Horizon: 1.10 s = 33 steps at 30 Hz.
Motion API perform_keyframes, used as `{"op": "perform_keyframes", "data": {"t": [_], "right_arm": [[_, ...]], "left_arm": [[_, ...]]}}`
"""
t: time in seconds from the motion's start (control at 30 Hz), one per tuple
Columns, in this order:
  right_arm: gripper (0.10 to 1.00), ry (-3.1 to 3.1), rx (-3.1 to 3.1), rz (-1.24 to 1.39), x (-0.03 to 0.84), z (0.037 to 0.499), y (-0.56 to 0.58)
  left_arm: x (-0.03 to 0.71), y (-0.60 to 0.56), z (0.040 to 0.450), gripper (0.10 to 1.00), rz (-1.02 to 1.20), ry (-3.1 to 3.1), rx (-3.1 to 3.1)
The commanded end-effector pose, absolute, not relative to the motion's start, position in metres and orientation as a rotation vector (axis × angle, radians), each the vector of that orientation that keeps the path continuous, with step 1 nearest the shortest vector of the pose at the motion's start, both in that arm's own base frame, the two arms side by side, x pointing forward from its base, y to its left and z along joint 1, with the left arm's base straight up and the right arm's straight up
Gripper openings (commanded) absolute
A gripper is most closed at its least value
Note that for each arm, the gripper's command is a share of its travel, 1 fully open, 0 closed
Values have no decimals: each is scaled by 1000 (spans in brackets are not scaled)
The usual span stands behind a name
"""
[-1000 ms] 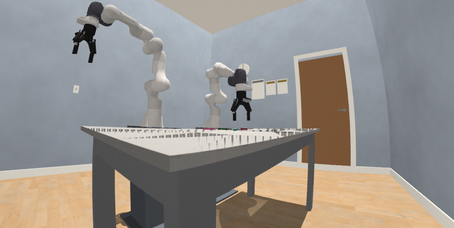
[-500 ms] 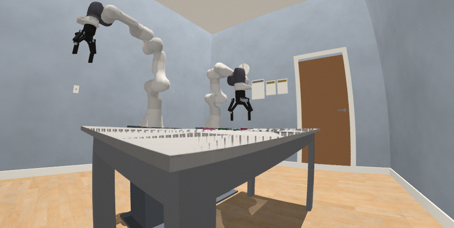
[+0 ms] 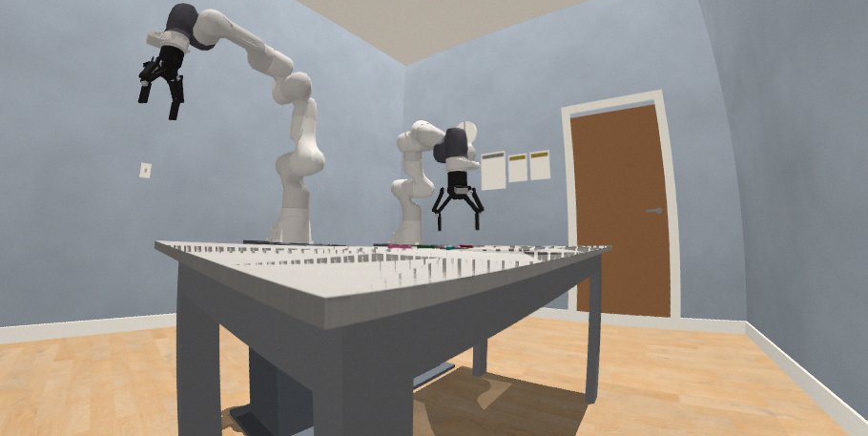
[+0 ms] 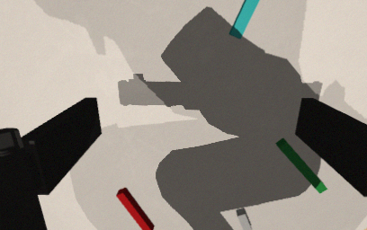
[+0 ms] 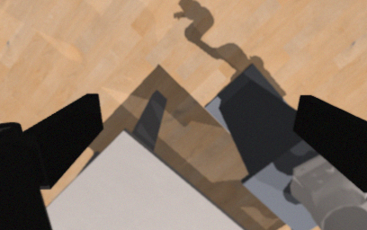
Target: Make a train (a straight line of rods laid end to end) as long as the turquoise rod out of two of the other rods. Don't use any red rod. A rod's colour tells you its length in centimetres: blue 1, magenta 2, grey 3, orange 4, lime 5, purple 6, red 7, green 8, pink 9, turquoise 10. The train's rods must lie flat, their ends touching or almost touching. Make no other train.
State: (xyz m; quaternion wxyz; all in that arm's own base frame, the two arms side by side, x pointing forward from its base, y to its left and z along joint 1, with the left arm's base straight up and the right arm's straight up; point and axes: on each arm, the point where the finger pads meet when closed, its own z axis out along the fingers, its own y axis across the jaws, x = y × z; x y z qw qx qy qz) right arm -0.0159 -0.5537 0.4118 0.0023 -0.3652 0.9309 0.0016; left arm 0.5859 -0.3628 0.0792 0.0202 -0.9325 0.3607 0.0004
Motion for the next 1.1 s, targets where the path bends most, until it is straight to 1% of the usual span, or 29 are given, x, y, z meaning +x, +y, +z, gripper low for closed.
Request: {"op": "perform_keyframes", "data": {"t": [0.0, 1.07], "right_arm": [[1000, 2922, -1155, 0, -18, 413, -554], [1000, 2922, -1155, 0, -18, 413, -554]], "left_arm": [[587, -365, 78, 1000, 24, 1355, -2788], [599, -408, 78, 1000, 29, 2078, -2317]]}}
